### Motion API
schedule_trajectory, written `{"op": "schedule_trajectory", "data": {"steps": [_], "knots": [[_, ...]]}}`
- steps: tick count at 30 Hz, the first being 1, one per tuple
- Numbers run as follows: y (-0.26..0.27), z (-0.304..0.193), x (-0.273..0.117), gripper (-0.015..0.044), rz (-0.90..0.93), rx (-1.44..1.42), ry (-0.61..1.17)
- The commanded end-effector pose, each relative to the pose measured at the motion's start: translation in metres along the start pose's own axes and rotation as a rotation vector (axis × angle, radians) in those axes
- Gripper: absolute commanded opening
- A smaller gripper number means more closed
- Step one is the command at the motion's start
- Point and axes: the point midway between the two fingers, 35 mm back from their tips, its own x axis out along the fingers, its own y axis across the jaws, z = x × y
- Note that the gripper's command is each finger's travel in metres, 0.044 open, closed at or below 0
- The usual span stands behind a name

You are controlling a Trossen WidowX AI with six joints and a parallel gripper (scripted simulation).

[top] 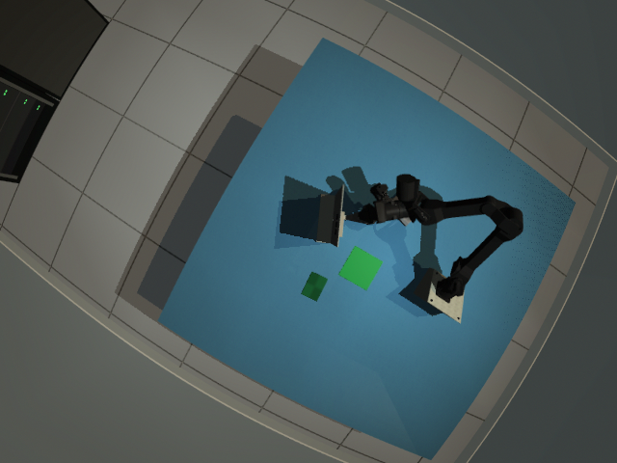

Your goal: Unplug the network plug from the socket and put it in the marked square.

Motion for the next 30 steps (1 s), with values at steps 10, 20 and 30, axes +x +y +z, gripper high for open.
{"op": "schedule_trajectory", "data": {"steps": [10,20,30], "knots": [[0.0,-0.003,-0.009,0.0,-0.002,-0.002,-0.001],[0.0,-0.004,-0.015,0.0,-0.002,-0.002,-0.001],[0.0,-0.006,-0.021,0.0,-0.002,-0.002,-0.001]]}}
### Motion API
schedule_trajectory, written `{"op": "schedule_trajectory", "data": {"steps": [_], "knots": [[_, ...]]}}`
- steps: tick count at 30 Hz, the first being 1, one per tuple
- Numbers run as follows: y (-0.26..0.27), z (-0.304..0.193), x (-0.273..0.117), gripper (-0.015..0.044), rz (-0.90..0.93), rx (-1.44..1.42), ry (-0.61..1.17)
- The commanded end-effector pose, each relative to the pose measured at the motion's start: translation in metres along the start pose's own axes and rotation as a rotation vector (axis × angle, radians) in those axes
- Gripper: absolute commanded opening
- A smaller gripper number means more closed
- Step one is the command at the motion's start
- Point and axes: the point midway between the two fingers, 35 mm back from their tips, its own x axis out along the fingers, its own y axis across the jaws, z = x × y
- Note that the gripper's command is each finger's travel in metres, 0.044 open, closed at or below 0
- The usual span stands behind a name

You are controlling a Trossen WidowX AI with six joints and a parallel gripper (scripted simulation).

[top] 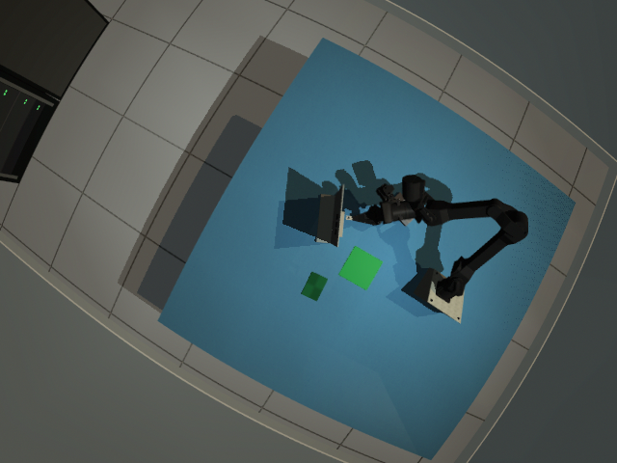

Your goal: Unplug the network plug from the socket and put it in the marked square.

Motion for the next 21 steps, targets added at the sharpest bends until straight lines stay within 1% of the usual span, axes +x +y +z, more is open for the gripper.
{"op": "schedule_trajectory", "data": {"steps": [1,21], "knots": [[0.002,-0.001,-0.003,0.0,0.005,-0.008,0.0],[0.002,-0.004,-0.015,0.0,0.005,-0.008,0.001]]}}
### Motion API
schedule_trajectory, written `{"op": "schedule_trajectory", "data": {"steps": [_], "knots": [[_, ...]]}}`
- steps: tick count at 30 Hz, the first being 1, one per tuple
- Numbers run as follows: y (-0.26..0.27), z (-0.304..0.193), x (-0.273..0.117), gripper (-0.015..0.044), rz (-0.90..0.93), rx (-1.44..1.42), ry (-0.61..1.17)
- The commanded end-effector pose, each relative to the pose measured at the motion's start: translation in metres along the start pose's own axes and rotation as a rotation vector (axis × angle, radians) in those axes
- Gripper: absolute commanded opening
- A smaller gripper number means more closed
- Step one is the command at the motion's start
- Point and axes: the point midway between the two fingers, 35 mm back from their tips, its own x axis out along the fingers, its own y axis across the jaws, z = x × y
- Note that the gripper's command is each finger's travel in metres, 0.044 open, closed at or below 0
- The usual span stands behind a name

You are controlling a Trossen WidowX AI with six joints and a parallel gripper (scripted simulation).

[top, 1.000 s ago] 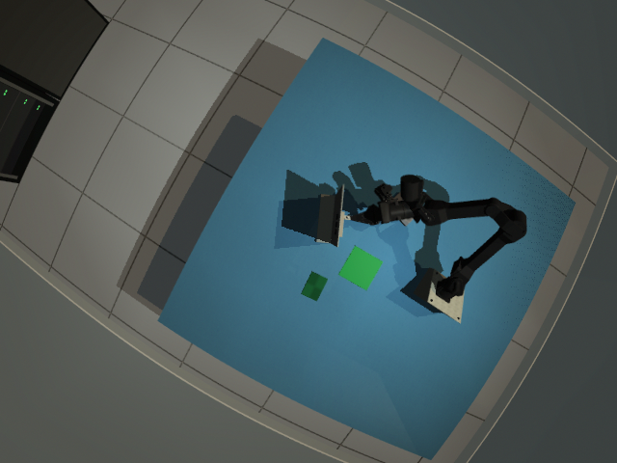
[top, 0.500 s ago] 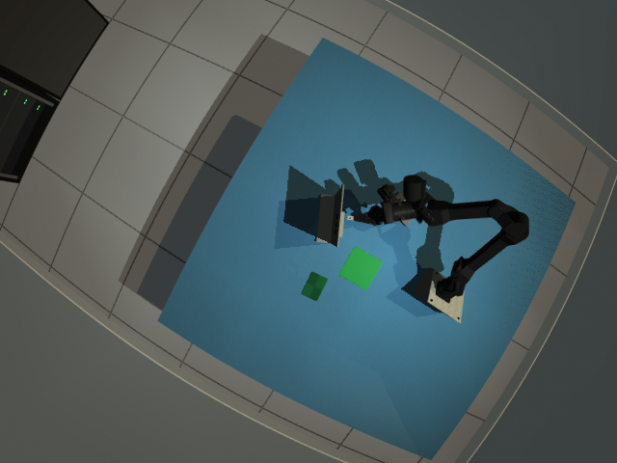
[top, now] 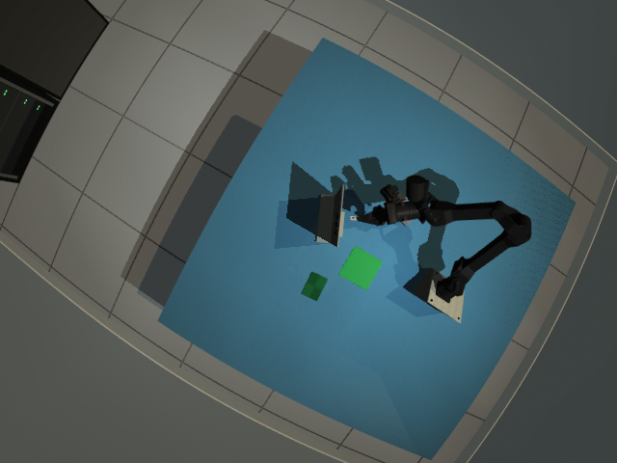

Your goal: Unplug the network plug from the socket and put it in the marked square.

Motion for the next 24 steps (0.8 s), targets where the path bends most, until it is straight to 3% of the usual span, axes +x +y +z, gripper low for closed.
{"op": "schedule_trajectory", "data": {"steps": [1,24], "knots": [[0.002,-0.001,-0.003,0.0,0.005,-0.008,0.0],[0.002,-0.005,-0.017,0.0,0.005,-0.008,0.001]]}}
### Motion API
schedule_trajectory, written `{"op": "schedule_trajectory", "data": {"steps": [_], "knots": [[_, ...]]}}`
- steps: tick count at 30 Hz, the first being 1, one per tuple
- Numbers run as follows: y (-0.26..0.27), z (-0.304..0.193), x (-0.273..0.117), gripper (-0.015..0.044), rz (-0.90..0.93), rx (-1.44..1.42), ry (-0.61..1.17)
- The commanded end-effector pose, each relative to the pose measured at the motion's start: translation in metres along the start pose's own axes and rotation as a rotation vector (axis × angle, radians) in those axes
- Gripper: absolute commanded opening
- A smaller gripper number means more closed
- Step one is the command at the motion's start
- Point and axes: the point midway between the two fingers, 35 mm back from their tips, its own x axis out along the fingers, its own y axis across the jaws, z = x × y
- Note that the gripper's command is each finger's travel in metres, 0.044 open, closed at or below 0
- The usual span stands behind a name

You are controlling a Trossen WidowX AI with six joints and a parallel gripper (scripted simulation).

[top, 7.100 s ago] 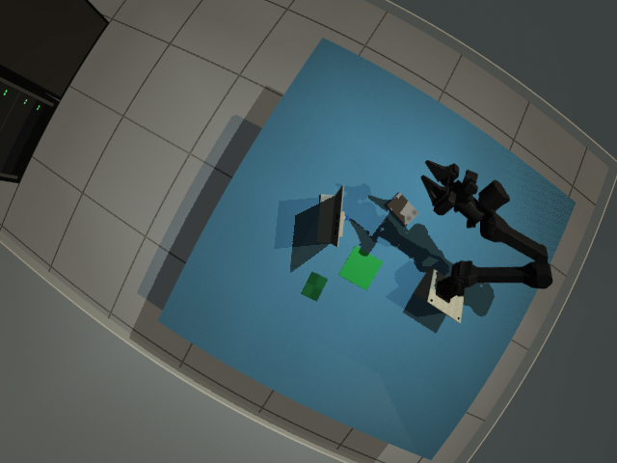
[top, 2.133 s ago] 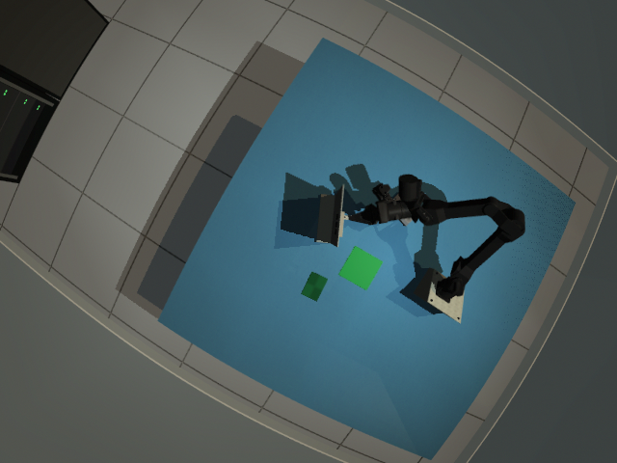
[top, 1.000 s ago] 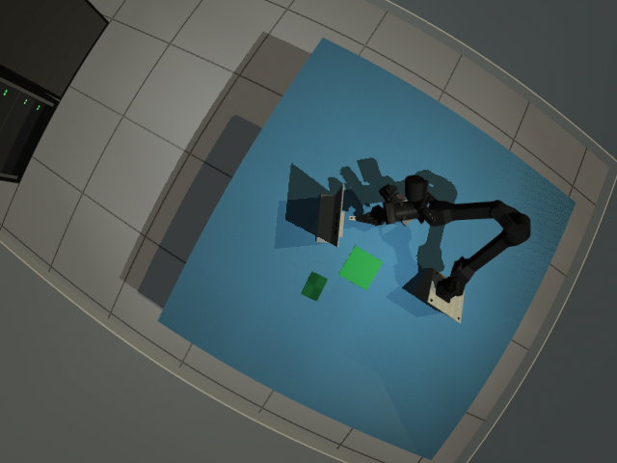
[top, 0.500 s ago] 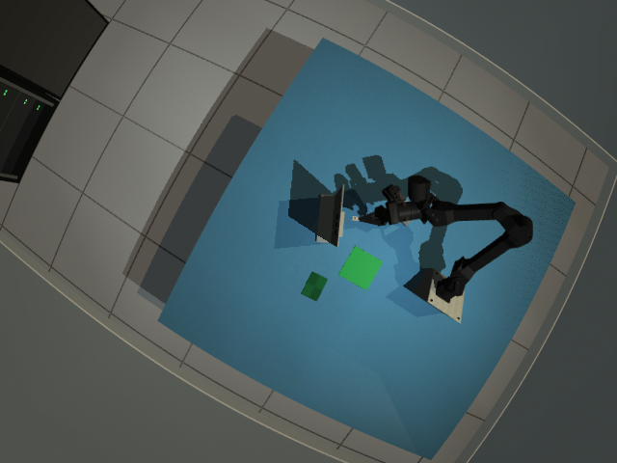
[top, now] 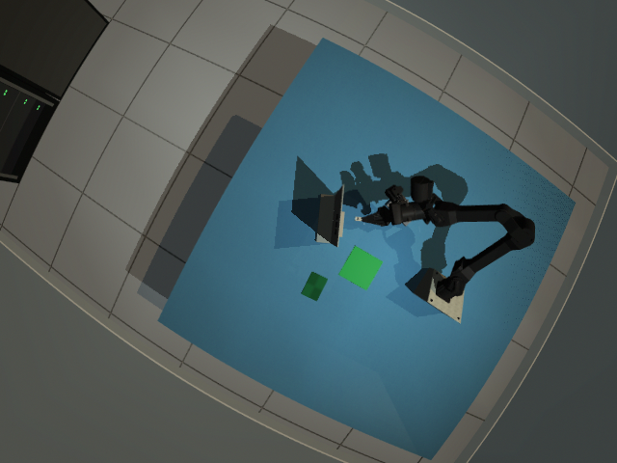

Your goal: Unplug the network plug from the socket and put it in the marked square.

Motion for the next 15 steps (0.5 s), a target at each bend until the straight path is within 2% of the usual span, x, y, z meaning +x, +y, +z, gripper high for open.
{"op": "schedule_trajectory", "data": {"steps": [1,15], "knots": [[0.0018,-0.0007,-0.0031,0.0,0.006,-0.008,0.0],[0.0017,-0.003,-0.0108,0.0,0.005,-0.008,0.0]]}}
